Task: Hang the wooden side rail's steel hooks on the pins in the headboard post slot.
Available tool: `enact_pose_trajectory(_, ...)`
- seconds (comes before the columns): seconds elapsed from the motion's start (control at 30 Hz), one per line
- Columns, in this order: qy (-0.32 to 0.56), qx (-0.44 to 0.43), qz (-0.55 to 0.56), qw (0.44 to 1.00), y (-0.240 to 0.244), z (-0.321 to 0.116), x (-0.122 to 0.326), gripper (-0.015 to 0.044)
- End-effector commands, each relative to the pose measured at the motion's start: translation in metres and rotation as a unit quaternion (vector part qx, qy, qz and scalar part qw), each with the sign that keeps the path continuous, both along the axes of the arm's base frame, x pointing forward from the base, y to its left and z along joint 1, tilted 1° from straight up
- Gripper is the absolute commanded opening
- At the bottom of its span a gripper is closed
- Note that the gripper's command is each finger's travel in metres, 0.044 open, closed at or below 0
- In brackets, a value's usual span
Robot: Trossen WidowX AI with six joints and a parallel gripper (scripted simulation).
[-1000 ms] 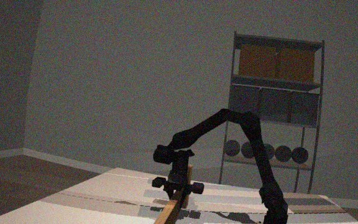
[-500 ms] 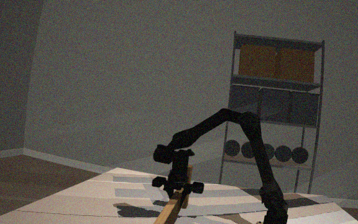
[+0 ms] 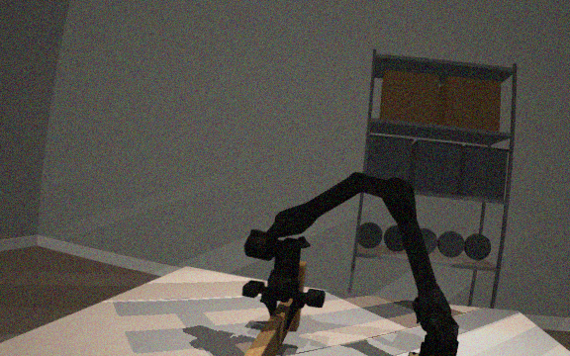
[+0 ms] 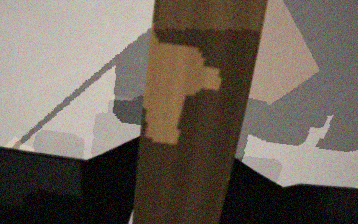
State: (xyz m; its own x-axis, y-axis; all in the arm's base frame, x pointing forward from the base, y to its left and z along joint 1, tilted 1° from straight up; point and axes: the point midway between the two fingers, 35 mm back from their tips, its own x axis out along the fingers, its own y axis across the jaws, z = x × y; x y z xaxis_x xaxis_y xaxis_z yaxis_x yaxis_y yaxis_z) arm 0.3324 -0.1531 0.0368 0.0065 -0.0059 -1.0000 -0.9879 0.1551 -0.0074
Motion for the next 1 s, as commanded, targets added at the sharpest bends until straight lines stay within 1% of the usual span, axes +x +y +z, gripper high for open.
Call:
enact_pose_trajectory(0.0, -0.006, -0.003, 0.002, 1.0, -0.002, 0.0023, 0.0029, 0.0)
enact_pose_trajectory(0.97, -0.006, -0.003, 0.002, 1.0, -0.0048, 0.0046, 0.0023, 0.0)
